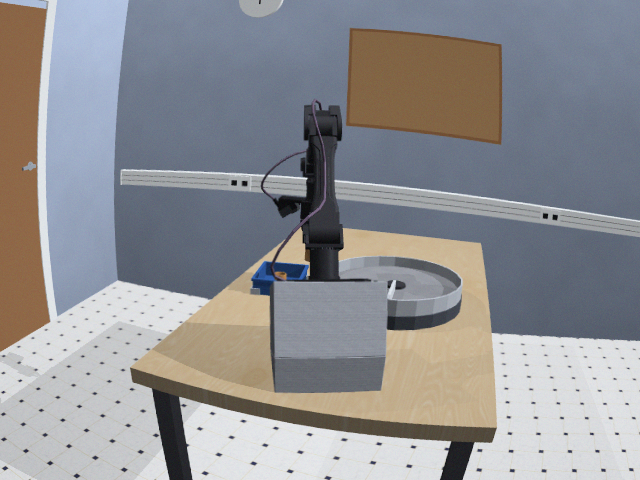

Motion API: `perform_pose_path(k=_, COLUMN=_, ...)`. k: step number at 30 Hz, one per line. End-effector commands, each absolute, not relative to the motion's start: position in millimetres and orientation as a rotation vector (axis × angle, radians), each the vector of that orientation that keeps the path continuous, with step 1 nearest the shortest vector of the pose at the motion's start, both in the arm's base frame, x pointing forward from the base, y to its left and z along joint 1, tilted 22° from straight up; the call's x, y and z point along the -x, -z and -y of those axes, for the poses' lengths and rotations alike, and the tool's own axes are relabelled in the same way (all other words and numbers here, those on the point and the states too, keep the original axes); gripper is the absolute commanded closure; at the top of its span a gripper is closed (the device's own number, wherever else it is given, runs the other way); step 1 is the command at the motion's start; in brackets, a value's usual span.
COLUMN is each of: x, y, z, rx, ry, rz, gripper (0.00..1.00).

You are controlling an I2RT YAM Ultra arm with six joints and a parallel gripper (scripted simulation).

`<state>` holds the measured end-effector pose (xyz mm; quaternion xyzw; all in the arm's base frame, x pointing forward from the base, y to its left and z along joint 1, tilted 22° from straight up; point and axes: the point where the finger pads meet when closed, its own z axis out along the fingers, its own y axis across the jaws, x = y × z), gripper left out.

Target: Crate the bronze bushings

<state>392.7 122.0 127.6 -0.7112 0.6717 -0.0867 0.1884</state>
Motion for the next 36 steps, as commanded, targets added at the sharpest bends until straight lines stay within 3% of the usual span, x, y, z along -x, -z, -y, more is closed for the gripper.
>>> perform_pose_path(k=1, x=-397.3, y=-136.8, z=-151.9, rx=1.967, ry=0.236, rz=-1.966, gripper=1.0)
perform_pose_path(k=17, x=-409.7, y=-151.5, z=-220.0, rx=1.966, ry=0.237, rz=-1.965, gripper=1.0)
perform_pose_path(k=36, x=-410.9, y=-154.8, z=-231.7, rx=1.968, ry=0.229, rz=-1.958, gripper=1.0)
